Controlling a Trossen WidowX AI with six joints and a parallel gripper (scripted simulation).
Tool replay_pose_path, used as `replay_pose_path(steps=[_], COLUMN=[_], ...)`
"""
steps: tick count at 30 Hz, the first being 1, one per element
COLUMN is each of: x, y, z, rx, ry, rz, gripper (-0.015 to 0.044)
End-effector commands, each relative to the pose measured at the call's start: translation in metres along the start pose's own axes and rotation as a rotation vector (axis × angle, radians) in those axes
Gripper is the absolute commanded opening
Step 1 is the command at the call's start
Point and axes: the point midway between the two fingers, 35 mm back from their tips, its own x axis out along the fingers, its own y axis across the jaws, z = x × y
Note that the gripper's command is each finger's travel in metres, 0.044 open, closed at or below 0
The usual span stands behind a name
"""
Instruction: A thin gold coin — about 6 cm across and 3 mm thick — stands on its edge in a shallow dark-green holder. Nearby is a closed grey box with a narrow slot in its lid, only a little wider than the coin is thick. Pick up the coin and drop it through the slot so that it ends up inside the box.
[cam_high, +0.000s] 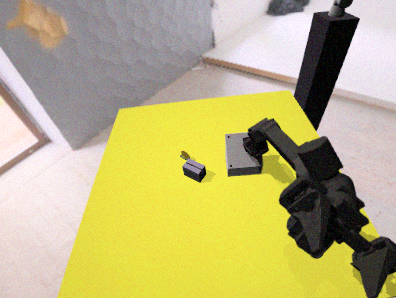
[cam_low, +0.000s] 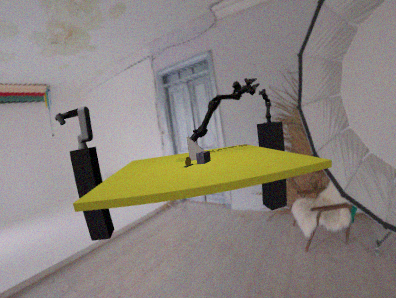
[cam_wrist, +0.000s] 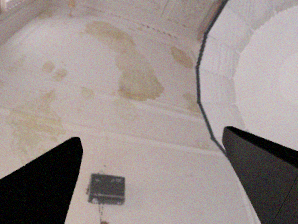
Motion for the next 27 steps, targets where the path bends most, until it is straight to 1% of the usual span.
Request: replay_pose_path(steps=[1, 6, 9, 14, 20, 27], x=[0.000, 0.001, 0.002, 0.002, 0.000, 0.002], y=[0.000, -0.004, -0.018, -0.062, -0.107, -0.117], z=[0.000, 0.003, 0.010, 0.045, 0.113, 0.203], rx=[-0.004, -0.129, -0.216, -0.489, -0.834, -1.202], ry=[0.001, 0.016, 0.023, 0.038, 0.034, -0.029], rz=[0.000, -0.005, -0.031, -0.134, -0.283, -0.418], gripper=[0.0374, 0.0242, 0.0164, 0.0161, 0.0161, 0.0161])
